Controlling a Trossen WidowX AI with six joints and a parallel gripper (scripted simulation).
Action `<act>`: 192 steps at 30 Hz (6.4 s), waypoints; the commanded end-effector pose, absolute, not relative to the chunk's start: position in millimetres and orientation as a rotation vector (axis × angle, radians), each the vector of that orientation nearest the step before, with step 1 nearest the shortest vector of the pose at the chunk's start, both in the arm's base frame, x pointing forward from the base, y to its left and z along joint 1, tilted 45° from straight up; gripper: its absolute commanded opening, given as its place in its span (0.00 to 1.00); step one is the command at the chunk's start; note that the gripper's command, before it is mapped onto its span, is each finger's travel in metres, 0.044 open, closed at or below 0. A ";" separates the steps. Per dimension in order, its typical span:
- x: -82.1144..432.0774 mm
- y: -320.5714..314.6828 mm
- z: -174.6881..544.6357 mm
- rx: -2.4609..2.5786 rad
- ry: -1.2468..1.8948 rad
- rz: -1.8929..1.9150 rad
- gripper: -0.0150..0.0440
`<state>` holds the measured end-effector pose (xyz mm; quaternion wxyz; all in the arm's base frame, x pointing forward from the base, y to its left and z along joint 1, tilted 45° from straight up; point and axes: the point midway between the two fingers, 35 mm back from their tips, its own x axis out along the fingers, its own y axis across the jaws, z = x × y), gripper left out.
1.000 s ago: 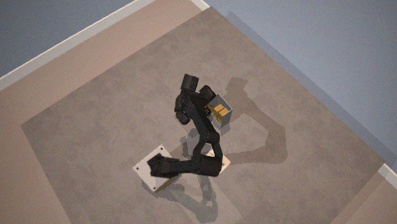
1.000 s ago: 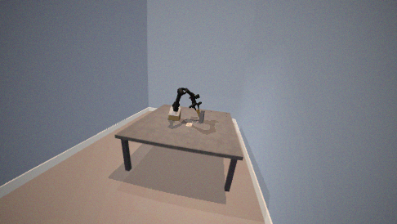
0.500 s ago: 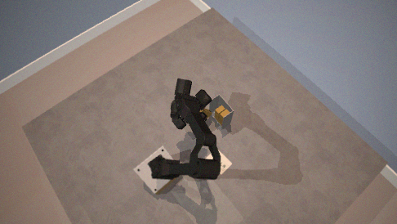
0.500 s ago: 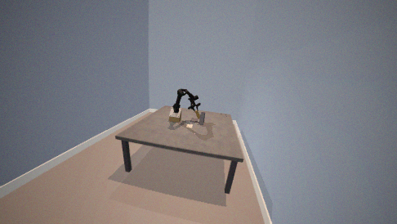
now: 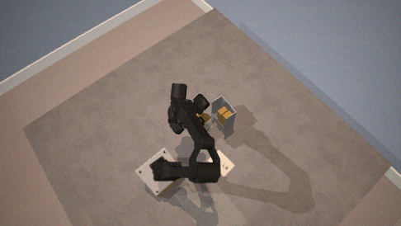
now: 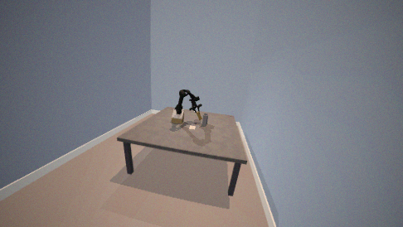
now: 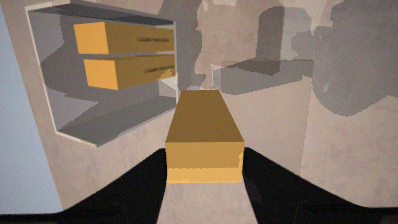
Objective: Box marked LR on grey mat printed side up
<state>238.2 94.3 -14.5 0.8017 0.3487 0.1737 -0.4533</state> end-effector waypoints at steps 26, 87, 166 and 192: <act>237.7 67.0 16.2 0.751 0.380 -0.975 0.51; 234.8 -0.2 21.0 0.746 0.372 -0.975 0.51; 290.6 22.7 49.0 0.676 0.532 -1.334 0.78; 297.5 26.2 53.0 0.675 0.550 -1.383 0.66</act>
